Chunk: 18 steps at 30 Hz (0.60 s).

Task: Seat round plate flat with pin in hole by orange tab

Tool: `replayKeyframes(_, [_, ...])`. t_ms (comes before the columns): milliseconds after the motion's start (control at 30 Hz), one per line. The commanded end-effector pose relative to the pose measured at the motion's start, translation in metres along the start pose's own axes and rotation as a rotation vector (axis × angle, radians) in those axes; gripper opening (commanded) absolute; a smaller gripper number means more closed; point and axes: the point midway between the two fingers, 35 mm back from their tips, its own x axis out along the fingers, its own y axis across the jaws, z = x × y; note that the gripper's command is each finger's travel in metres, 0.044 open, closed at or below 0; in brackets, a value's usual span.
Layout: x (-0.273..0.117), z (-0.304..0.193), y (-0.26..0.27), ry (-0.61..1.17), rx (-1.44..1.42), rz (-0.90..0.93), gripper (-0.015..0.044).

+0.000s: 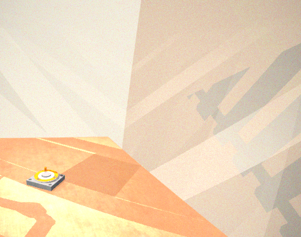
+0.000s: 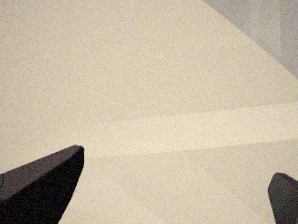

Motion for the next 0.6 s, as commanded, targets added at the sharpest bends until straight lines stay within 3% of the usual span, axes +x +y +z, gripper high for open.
replayKeyframes(0, [0.0,-0.001,-0.001,0.004,-0.002,-0.003,0.0374])
replayKeyframes(267, [0.0,-0.041,-0.081,0.146,0.074,-0.248,0.0164])
replayKeyframes(467, [-0.023,-0.097,-0.129,0.303,0.159,-0.42,0.0006])
replayKeyframes(567, [-0.034,-0.118,-0.144,0.363,0.179,-0.481,0.0])
